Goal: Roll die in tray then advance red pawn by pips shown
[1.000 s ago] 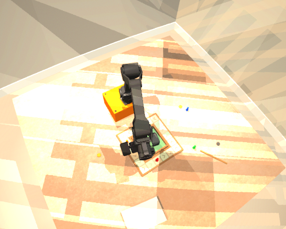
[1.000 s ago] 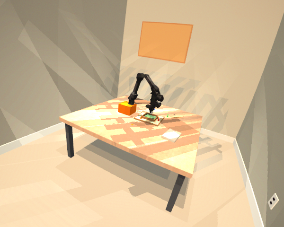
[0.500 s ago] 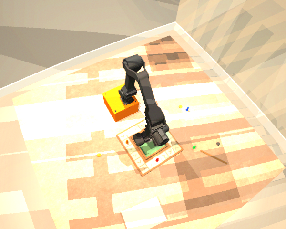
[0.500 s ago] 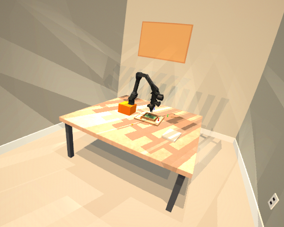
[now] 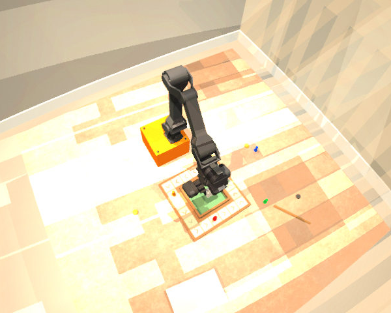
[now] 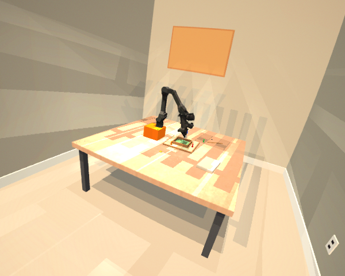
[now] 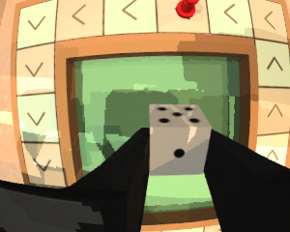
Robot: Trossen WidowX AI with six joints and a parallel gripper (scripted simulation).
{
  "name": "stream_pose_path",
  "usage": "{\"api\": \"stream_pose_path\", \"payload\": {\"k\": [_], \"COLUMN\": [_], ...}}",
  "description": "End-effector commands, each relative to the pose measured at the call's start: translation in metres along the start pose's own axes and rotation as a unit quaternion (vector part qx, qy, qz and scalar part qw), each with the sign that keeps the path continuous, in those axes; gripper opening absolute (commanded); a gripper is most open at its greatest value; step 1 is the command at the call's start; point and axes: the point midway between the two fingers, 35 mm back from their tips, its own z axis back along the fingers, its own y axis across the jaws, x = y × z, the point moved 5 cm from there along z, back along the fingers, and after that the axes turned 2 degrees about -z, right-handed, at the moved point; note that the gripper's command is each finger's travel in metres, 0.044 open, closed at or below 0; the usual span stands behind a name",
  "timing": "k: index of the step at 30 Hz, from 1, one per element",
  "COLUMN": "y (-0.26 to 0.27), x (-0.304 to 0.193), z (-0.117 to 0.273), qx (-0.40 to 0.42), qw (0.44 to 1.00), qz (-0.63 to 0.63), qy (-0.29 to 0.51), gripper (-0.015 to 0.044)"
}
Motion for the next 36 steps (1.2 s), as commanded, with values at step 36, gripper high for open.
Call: {"api": "stream_pose_path", "payload": {"k": [36], "y": [0.0], "x": [-0.048], "z": [0.038], "qx": [0.008], "qw": [0.962], "qz": [-0.001], "qy": [-0.275], "gripper": [0.0]}}
